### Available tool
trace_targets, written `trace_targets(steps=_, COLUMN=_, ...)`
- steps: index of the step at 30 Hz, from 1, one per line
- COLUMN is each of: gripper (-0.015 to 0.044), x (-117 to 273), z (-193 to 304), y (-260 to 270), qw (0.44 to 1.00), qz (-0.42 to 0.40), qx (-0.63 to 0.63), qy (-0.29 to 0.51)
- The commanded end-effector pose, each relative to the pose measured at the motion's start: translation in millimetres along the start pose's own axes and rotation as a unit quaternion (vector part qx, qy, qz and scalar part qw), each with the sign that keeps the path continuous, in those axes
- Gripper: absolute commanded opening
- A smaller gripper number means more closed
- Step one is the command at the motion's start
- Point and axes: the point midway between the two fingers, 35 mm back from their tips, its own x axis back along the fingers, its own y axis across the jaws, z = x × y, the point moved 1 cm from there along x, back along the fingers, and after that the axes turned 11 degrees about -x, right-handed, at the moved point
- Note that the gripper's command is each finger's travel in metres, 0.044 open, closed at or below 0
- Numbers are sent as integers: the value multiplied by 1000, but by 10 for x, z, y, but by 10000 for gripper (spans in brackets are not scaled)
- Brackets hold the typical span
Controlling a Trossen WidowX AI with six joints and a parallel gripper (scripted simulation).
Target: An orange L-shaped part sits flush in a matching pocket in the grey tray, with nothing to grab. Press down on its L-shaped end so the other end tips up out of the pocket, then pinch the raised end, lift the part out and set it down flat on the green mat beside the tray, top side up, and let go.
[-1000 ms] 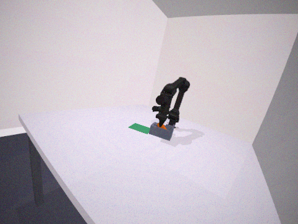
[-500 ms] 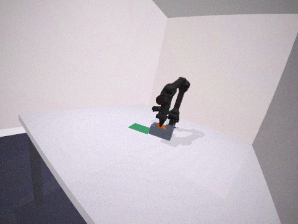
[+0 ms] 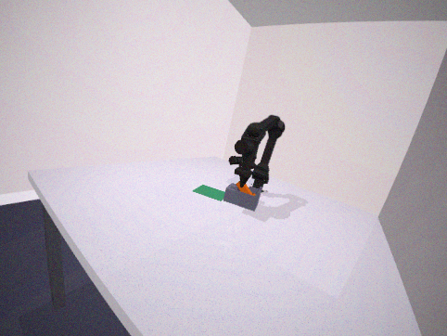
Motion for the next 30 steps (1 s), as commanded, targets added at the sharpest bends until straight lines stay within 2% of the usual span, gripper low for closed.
trace_targets(steps=1, gripper=0, x=98, z=-5, y=17, qw=1000, qz=-4, qx=-1, qy=-2)
trace_targets(steps=30, gripper=0, x=555, z=-4, y=11, qw=1000, qz=-4, qx=-2, qy=-2)
